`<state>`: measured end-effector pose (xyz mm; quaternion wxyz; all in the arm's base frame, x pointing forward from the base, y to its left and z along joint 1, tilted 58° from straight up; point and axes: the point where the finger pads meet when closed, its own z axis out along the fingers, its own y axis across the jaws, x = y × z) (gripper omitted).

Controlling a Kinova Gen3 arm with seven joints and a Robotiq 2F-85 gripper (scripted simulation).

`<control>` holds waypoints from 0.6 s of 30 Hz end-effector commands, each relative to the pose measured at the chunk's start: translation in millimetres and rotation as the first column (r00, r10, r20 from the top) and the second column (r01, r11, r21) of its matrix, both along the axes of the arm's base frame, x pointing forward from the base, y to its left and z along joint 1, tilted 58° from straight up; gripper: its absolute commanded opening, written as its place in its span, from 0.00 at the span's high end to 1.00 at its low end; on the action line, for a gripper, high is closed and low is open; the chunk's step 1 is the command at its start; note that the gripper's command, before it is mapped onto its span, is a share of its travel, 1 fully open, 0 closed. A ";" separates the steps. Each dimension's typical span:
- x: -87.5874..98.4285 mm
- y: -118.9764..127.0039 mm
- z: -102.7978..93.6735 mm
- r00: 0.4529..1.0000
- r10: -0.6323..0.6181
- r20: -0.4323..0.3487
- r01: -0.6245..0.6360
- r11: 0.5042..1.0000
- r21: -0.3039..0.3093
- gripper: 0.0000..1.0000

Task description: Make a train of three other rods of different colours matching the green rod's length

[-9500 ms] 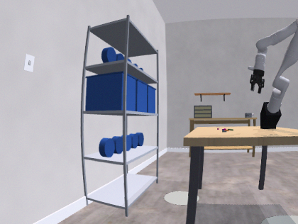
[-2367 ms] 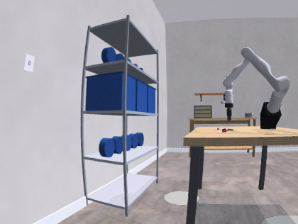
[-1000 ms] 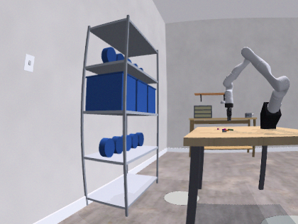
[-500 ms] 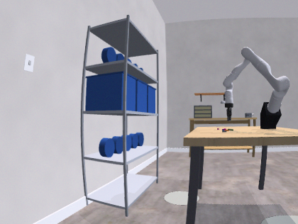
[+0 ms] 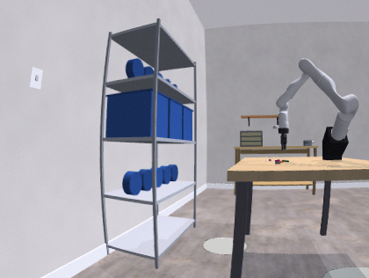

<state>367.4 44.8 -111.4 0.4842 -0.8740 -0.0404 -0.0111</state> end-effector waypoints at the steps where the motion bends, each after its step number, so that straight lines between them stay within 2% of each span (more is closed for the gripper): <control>1: 1.3 1.0 2.6 1.000 0.010 0.017 -0.010 1.000 0.000 0.00; 4: 3.7 6.7 10.5 0.996 0.048 0.073 -0.049 0.999 0.002 0.00; 6: 3.7 6.7 10.5 0.996 0.048 0.073 -0.049 0.999 0.002 0.00; 11: 10.7 25.1 36.4 0.950 0.171 0.261 -0.175 0.985 -0.009 0.00; 14: 15.3 39.9 58.2 0.872 0.265 0.412 -0.274 0.961 -0.039 0.00; 18: 20.3 60.9 90.8 0.691 0.384 0.613 -0.403 0.908 -0.115 0.00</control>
